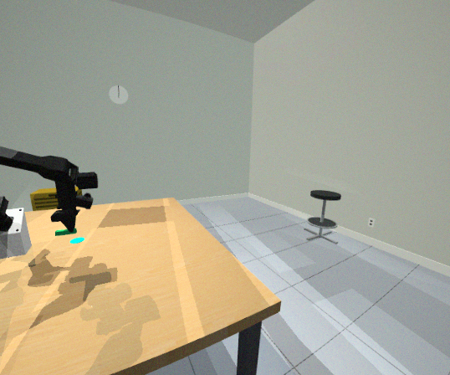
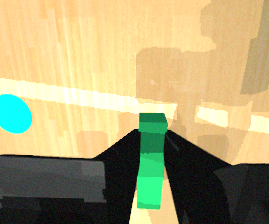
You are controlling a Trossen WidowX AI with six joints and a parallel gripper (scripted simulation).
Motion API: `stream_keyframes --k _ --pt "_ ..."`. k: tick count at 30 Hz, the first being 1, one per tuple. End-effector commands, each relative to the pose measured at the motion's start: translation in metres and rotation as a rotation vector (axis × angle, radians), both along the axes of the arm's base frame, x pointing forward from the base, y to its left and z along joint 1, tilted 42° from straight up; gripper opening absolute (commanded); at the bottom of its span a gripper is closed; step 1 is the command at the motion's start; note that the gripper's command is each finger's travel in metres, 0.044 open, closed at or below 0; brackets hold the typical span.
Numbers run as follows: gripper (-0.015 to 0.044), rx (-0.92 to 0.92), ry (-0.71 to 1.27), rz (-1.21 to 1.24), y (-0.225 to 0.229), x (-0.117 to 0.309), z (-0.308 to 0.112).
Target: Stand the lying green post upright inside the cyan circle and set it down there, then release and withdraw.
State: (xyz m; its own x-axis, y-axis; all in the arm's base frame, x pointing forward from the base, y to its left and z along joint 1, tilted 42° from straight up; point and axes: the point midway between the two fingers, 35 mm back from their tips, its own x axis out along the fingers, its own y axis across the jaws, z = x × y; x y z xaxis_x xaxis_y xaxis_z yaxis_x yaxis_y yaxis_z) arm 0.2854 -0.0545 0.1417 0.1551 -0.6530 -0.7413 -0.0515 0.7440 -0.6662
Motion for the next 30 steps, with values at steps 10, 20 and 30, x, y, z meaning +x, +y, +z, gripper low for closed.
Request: stream_keyframes --k 10,20,30 --pt "0.0023 0.0 0.058 0.097 0.029 0.002 -0.014" --pt "0.0023 -0.003 0.124 0.188 0.055 0.001 -0.032" --pt "0.0023 -0.012 0.197 0.277 0.08 -0.005 -0.05"
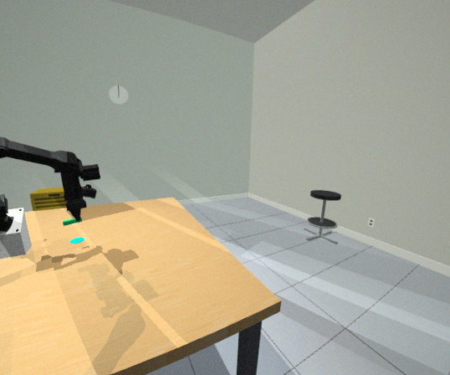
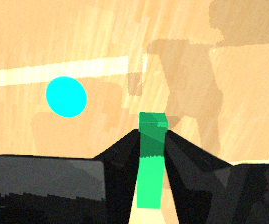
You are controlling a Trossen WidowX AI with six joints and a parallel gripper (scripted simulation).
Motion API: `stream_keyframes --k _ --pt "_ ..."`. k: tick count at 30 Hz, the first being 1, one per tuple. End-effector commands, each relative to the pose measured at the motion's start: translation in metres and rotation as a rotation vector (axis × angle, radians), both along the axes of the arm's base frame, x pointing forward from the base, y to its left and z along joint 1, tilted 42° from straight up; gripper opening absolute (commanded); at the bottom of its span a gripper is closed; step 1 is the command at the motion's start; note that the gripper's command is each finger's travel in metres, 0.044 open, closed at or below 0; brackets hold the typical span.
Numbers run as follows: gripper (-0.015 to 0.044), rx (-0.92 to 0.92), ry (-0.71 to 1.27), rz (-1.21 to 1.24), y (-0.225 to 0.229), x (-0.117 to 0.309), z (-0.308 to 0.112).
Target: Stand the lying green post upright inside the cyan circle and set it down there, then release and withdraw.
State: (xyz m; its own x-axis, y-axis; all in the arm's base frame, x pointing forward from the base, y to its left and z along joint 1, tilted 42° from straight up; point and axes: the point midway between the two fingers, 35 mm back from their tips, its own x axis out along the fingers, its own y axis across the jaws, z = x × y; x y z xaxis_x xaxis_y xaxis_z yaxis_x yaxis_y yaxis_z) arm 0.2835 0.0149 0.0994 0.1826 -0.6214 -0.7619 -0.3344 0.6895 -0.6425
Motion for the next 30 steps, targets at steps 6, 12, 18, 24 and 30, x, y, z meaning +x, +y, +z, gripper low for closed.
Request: stream_keyframes --k 6,12,18,24,30 --pt "0.0023 -0.011 0.076 0.091 0.024 -0.007 -0.018" --pt "0.0023 -0.025 0.126 0.142 0.036 -0.013 -0.028" --pt "0.0023 -0.042 0.175 0.193 0.048 -0.02 -0.038" --pt "0.0023 -0.061 0.223 0.244 0.059 -0.027 -0.048" --pt "0.0023 -0.083 0.271 0.293 0.069 -0.035 -0.057"
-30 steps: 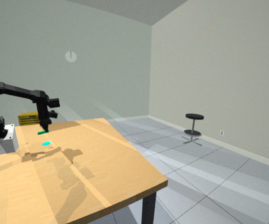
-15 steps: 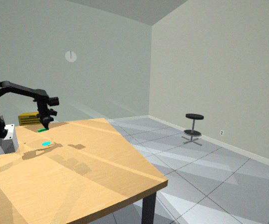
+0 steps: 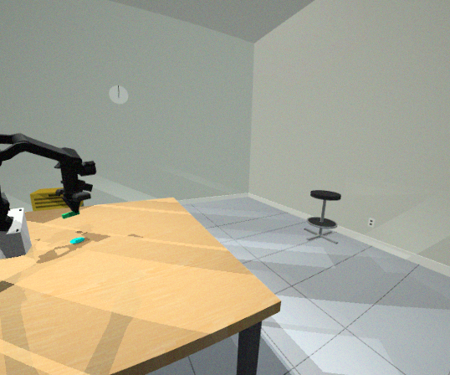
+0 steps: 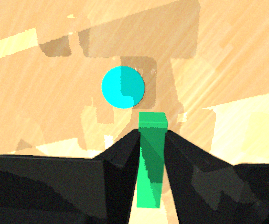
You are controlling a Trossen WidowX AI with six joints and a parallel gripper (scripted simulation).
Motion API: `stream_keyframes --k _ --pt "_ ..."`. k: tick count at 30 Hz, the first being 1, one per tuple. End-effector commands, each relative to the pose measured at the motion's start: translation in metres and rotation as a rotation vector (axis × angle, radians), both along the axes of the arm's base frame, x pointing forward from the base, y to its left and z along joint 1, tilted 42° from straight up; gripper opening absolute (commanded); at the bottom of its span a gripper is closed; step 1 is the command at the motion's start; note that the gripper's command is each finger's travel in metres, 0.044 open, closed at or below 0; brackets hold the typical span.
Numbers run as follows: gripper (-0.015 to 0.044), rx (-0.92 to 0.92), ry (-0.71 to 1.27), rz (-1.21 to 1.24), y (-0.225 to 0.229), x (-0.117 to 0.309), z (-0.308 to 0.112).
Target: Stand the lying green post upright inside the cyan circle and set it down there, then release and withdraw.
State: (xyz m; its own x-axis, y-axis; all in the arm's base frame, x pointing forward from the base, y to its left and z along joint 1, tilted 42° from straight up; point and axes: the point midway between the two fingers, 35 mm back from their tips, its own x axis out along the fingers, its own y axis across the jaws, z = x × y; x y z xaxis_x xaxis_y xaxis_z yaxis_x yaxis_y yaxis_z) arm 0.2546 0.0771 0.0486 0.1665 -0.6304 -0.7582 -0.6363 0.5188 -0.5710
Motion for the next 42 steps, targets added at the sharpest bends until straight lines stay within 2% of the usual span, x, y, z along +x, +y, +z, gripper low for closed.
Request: stream_keyframes --k 1,15,42 --pt "0.0023 -0.016 0.044 0.043 0.009 -0.008 -0.008" --pt "0.0023 -0.046 0.11 0.112 0.021 -0.021 -0.021" --pt "0.0023 0.131 0.157 0.076 0.009 -0.028 -0.036"
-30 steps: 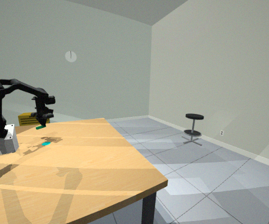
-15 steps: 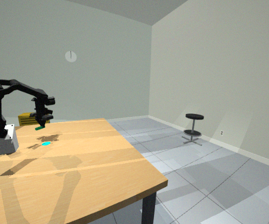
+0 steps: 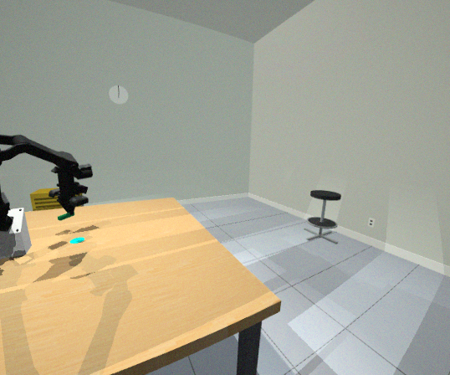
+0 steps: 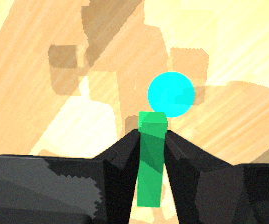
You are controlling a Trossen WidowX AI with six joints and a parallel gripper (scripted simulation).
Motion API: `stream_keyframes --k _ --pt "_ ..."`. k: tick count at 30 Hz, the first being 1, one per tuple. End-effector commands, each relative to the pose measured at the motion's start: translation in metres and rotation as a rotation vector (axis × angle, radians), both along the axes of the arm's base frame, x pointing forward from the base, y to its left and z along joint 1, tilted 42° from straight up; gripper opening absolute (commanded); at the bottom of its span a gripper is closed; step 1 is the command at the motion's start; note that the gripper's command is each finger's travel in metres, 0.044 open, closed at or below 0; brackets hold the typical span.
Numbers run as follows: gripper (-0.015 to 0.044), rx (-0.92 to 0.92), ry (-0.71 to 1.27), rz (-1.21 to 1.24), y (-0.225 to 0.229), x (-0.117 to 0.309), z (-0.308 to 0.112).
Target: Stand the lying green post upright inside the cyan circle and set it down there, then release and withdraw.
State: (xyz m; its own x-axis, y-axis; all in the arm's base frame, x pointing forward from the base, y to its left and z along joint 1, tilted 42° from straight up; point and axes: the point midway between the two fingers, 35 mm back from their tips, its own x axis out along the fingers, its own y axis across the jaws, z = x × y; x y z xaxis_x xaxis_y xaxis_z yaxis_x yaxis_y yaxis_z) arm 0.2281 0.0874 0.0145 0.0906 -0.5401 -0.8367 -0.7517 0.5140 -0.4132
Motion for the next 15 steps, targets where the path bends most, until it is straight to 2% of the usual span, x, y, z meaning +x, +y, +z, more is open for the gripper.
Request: stream_keyframes --k 1,15 --pt "0.0023 0.036 0.008 -0.005 -0.0011 -0.0015 -0.0022" --pt "0.0023 0.129 0.025 -0.018 -0.0049 -0.0041 -0.0088"
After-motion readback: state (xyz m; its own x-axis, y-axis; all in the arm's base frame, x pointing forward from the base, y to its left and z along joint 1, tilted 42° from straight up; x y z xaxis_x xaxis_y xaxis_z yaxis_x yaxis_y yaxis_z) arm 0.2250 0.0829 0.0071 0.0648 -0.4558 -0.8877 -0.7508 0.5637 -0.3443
